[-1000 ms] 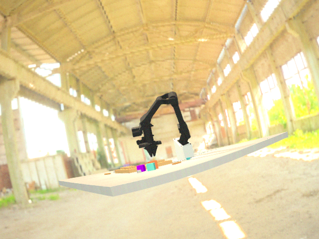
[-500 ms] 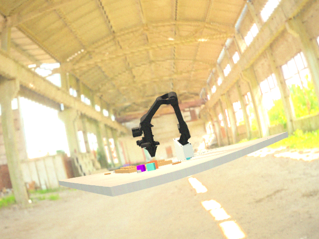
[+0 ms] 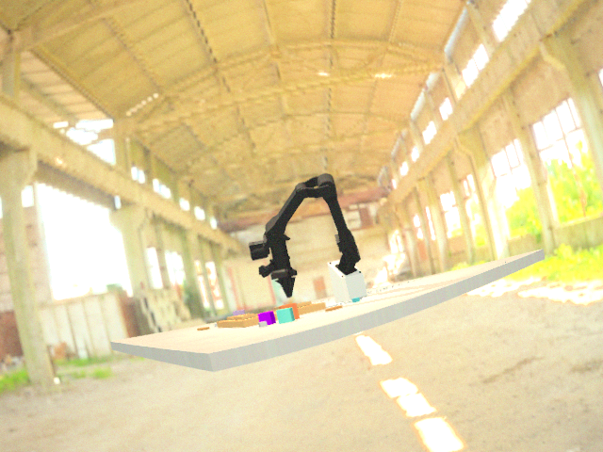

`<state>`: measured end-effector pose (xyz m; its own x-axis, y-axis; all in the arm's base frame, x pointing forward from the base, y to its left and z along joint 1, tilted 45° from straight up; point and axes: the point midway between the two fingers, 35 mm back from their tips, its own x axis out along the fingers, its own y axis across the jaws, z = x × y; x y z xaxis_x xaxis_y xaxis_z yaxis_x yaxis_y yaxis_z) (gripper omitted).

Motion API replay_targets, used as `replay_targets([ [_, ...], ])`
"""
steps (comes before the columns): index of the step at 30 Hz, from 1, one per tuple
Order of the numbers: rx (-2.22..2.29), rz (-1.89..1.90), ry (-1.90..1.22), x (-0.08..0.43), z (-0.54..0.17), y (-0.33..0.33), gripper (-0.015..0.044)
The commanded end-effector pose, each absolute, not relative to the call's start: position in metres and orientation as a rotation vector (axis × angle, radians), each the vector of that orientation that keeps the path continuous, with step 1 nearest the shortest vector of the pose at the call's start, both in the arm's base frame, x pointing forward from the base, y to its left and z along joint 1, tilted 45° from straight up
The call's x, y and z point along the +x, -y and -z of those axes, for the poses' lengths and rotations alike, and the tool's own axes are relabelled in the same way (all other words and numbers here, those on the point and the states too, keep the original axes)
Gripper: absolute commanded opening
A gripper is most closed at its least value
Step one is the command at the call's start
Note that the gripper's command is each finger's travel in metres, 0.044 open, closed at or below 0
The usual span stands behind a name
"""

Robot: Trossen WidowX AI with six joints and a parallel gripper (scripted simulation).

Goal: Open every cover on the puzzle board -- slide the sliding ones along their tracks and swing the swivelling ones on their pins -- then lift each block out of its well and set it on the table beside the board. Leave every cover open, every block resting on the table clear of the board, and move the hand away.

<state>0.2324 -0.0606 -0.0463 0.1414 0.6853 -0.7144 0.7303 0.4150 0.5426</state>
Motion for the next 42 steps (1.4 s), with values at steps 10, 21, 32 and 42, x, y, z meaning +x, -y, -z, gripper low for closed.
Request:
replay_targets([
  [10, 1.125, -0.117, -1.525, 0.2325, 0.0476, 0.0585, 0.0144],
  [21, 0.992, -0.24, -1.487, 0.2326, 0.0486, 0.0577, 0.0144],
  [32, 1.009, -0.225, -1.492, 0.2331, 0.0508, 0.0548, 0.0144],
  [42, 1.11, -0.134, -1.521, 0.2337, 0.0545, 0.0496, 0.0144],
])
